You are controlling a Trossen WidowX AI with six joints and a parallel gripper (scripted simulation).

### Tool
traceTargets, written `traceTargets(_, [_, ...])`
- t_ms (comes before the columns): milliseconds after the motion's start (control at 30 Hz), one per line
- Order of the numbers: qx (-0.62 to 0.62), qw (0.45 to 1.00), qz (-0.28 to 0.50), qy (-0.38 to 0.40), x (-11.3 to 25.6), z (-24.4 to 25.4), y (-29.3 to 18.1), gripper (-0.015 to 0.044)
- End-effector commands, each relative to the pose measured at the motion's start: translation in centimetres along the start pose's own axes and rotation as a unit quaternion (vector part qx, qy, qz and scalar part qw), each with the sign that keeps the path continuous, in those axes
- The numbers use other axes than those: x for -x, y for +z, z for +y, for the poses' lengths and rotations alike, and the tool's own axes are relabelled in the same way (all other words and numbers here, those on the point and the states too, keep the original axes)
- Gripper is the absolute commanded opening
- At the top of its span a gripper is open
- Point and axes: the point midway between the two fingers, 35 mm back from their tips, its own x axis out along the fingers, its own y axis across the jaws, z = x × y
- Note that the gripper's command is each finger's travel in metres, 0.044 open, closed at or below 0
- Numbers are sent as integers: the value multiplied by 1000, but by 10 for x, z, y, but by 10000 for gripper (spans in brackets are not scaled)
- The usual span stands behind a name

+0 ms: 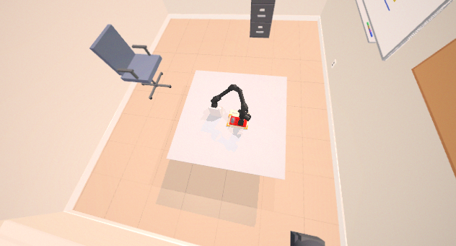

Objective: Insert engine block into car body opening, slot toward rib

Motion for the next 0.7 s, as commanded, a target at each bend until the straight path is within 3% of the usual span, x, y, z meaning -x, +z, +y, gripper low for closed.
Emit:
traceTargets(0, [-2, 1000, 2, 0, -1, -1, -1, 159])
traceTargets(667, [5, 1000, 2, 0, -2, -1, -1, 159])
